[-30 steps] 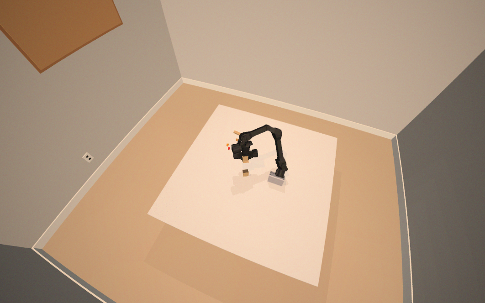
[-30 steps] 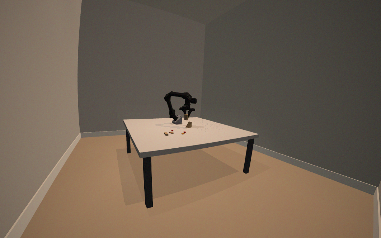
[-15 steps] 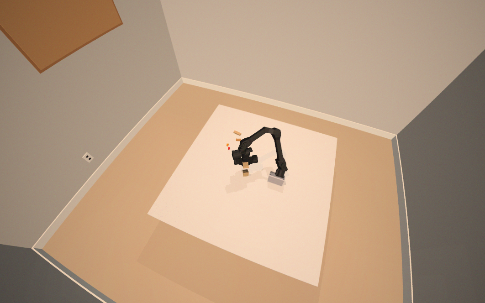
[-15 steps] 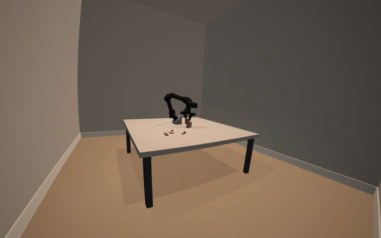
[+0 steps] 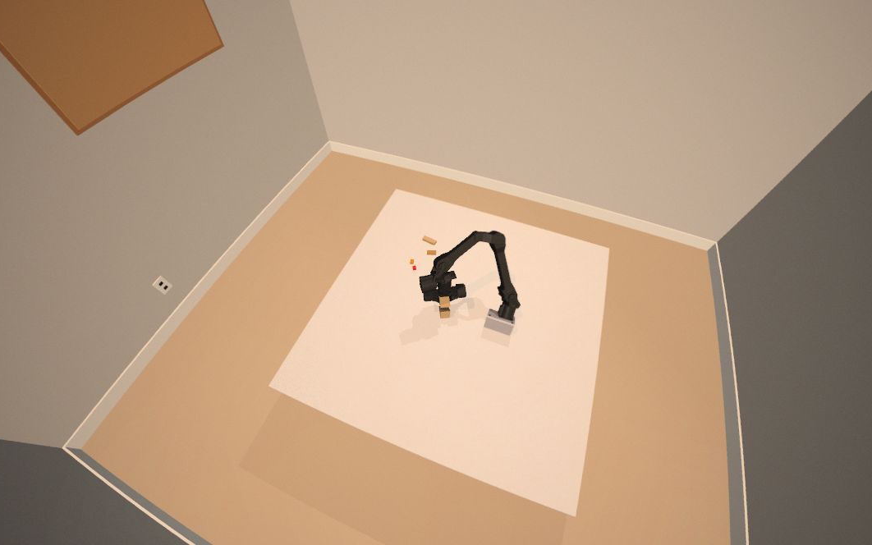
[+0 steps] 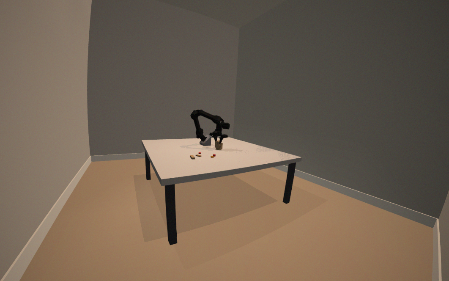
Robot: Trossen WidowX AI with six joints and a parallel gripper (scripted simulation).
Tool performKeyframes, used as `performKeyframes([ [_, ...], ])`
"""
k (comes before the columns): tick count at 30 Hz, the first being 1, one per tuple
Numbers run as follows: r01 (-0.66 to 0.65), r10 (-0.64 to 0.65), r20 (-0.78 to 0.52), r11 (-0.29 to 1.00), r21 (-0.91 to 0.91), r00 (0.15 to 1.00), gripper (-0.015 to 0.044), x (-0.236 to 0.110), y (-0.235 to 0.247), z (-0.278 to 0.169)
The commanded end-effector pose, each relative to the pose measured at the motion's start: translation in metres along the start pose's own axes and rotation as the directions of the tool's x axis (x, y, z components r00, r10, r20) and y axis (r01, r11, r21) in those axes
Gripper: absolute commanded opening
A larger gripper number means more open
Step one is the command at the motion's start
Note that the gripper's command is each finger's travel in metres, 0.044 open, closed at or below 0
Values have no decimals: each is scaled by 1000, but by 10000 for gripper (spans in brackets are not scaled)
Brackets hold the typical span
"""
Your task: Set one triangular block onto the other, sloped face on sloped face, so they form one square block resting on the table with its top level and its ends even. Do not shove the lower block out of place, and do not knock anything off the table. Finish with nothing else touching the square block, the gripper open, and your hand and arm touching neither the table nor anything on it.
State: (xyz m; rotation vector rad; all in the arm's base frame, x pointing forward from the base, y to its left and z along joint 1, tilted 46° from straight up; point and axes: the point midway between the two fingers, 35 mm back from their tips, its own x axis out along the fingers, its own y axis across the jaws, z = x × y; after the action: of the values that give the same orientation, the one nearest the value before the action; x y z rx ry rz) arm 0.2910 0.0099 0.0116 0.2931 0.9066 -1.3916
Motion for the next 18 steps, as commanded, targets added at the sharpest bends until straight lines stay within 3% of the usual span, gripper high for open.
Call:
performKeyframes([
  [1,-3,3,4,1000,5,1000,0,-1,1,1],
  [18,-4,4,7,1000,7,1000,0,2,1,0],
])
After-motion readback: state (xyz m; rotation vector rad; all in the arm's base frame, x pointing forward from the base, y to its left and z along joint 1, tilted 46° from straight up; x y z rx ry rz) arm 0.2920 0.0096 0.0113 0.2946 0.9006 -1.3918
